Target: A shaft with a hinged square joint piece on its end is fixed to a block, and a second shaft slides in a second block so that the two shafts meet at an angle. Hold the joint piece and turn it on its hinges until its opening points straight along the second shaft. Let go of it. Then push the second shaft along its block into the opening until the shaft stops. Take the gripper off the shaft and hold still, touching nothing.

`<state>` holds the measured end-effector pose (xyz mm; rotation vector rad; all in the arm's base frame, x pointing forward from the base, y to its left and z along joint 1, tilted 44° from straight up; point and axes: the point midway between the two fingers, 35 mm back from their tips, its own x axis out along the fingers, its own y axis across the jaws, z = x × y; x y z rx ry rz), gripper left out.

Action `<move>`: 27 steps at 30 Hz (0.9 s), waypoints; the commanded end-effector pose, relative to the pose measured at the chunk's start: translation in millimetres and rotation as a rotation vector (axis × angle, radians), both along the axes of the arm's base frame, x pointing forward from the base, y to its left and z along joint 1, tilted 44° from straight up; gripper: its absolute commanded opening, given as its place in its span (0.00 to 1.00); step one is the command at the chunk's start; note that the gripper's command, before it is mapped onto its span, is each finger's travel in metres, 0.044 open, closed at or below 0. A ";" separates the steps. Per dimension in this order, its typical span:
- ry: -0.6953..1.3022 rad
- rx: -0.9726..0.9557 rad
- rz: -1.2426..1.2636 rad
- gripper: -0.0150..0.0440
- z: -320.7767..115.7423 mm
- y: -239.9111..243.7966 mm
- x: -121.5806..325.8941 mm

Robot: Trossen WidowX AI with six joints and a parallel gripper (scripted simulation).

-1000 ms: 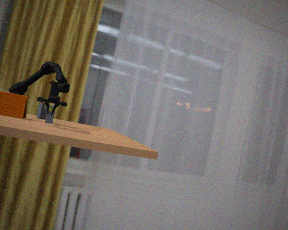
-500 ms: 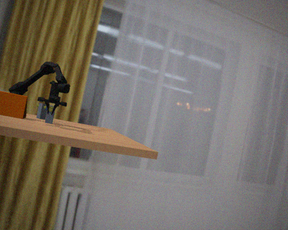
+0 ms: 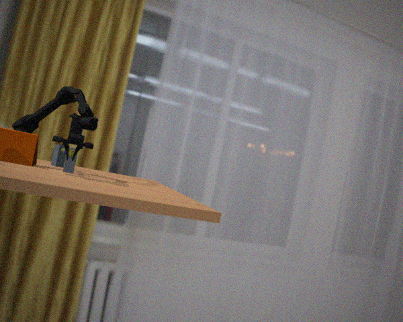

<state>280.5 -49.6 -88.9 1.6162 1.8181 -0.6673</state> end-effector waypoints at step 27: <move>0.000 0.000 0.001 1.00 0.2 0.0 0.1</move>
